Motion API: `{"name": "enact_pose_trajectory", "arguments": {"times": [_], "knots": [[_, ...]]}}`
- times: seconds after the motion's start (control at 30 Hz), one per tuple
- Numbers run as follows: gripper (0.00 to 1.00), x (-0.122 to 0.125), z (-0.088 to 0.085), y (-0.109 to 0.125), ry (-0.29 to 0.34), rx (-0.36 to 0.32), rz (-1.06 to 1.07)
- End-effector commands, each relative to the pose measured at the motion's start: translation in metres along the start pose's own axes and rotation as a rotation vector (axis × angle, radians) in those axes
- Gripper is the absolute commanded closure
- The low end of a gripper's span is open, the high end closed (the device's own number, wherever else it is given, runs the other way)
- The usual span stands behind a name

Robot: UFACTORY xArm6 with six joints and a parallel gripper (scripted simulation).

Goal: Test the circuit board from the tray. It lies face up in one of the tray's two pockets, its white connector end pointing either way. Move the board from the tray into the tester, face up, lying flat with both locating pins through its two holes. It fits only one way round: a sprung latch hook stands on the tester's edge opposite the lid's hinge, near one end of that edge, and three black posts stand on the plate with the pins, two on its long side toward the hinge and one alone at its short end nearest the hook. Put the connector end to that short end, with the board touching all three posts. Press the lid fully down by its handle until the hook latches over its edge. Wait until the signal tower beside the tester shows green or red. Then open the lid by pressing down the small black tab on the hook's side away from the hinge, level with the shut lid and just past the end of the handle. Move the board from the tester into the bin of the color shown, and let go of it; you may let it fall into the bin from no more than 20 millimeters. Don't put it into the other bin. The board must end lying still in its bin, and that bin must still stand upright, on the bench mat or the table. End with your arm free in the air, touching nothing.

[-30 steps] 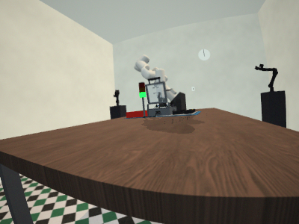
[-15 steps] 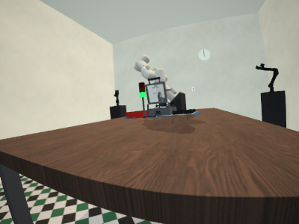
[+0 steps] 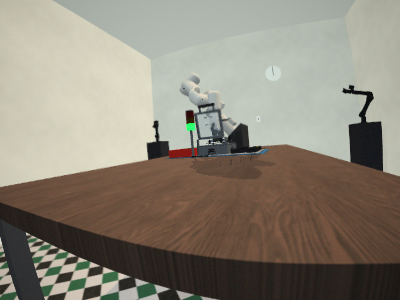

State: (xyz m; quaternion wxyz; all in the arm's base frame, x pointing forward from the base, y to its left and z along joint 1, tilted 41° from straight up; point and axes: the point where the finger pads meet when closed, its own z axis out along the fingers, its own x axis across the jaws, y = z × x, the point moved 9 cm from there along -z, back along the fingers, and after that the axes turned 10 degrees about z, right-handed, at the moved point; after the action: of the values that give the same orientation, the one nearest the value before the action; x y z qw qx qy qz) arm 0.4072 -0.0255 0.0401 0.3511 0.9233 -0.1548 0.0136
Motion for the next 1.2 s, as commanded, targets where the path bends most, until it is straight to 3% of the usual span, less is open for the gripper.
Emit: {"name": "enact_pose_trajectory", "arguments": {"times": [0.0,1.17], "knots": [[0.21,0.0010,-0.0019,-0.0003,0.003,0.002,0.001],[0.21,0.0009,-0.0099,-0.0003,0.003,0.002,0.001]]}}
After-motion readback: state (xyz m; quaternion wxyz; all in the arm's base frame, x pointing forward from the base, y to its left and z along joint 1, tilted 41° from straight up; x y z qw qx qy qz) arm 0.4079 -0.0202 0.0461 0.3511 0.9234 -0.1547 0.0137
